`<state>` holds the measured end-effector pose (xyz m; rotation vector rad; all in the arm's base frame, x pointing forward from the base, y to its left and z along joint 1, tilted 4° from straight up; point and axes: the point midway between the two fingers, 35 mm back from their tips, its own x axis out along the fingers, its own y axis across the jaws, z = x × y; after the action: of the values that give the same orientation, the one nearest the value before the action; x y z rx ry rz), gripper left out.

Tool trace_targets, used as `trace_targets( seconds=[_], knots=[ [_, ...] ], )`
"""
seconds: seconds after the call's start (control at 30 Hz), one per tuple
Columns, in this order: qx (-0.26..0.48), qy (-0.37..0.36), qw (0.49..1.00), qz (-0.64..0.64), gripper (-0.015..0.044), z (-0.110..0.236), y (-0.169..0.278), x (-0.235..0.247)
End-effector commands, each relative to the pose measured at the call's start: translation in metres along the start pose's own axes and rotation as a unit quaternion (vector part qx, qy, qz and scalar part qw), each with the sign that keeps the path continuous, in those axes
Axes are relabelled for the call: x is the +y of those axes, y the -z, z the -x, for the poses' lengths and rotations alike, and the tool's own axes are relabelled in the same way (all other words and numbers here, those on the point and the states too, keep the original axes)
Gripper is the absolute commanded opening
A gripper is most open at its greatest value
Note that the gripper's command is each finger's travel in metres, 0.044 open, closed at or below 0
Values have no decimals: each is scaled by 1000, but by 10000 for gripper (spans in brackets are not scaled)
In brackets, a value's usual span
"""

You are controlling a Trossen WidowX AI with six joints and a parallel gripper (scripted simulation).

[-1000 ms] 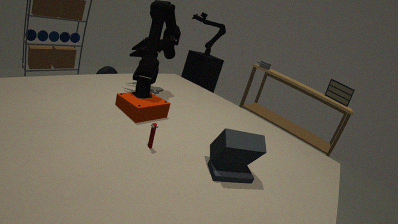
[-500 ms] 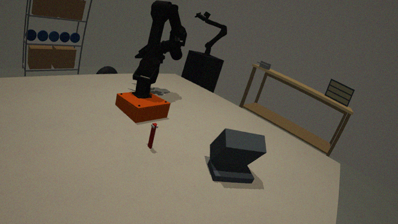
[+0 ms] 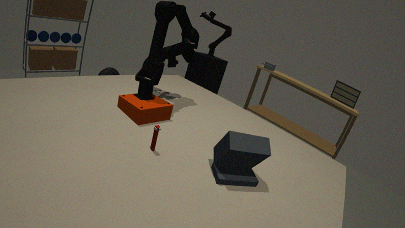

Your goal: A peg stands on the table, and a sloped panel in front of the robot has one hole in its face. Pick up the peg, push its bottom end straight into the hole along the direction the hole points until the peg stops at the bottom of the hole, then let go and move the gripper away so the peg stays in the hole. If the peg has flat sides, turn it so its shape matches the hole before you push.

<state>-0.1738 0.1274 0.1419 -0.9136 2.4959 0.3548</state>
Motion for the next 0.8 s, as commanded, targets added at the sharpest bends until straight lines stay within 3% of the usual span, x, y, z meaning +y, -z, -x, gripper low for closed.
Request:
trace_targets(
  seconds=[0.0,0.77],
  knots=[
    [-16,-18,999,-31,440,11,-10,3],
    [-75,-121,970,-196,440,70,-60,-1]
  ],
)
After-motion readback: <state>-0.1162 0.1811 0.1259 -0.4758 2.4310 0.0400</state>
